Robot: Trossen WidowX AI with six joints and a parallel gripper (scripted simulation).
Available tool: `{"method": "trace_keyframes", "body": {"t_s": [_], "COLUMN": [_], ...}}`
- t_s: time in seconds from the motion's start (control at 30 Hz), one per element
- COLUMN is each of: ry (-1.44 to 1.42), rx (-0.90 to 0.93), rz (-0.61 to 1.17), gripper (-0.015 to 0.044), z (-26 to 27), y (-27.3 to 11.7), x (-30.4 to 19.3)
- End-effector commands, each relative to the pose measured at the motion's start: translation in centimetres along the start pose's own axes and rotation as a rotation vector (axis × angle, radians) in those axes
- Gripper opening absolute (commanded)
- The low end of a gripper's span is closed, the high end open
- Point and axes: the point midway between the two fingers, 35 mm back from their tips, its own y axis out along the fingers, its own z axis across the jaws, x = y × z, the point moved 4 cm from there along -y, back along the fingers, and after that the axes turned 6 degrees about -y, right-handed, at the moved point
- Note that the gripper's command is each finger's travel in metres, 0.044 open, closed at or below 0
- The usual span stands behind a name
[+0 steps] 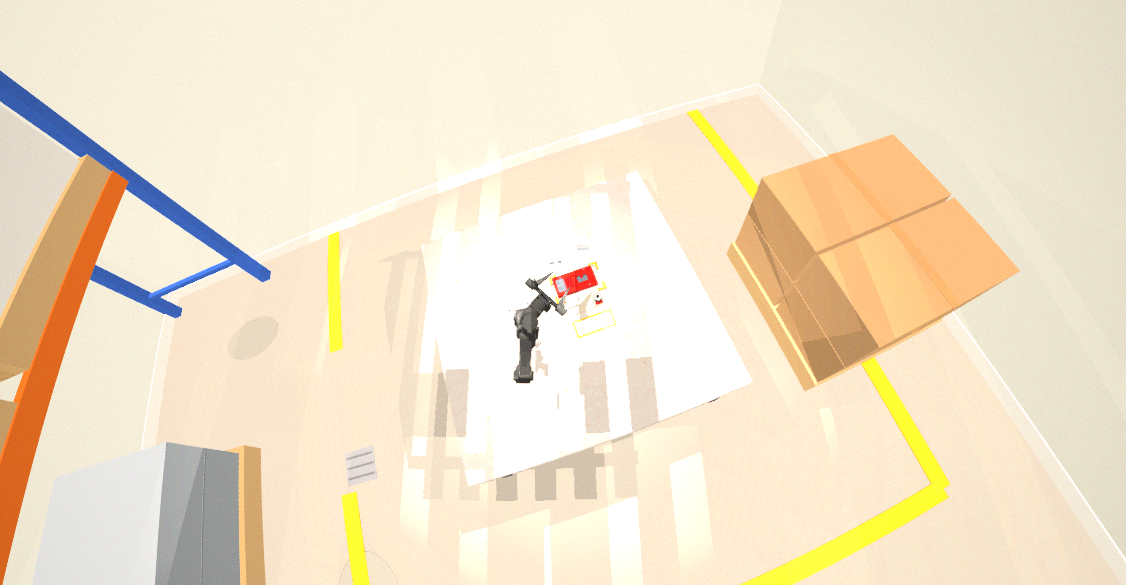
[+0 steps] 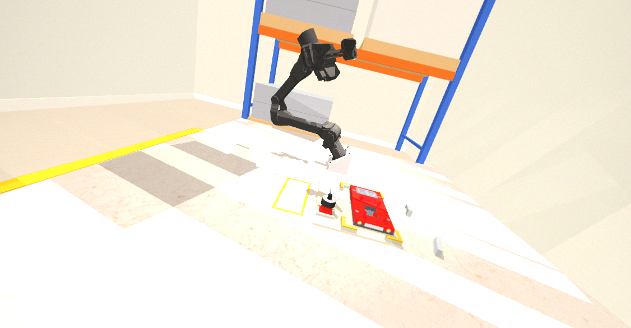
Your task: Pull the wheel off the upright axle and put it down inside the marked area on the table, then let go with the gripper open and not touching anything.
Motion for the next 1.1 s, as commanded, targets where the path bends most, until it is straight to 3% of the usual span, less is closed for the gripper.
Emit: {"method": "trace_keyframes", "body": {"t_s": [0.0, 0.1, 0.4, 0.73, 1.07], "ry": [-0.010, -0.155, -1.067, -1.633, -1.930], "rx": [0.001, 0.009, -0.156, -0.611, -1.268], "rz": [-0.004, -0.072, -0.579, -0.937, -1.073], "gripper": [0.0374, 0.0300, 0.0300, 0.0300, 0.0300], "z": [0.0, -0.3, 0.3, 2.8, 5.9], "y": [0.1, 1.3, 9.2, 13.8, 15.9], "x": [0.0, 0.6, 6.2, 12.5, 19.0]}}
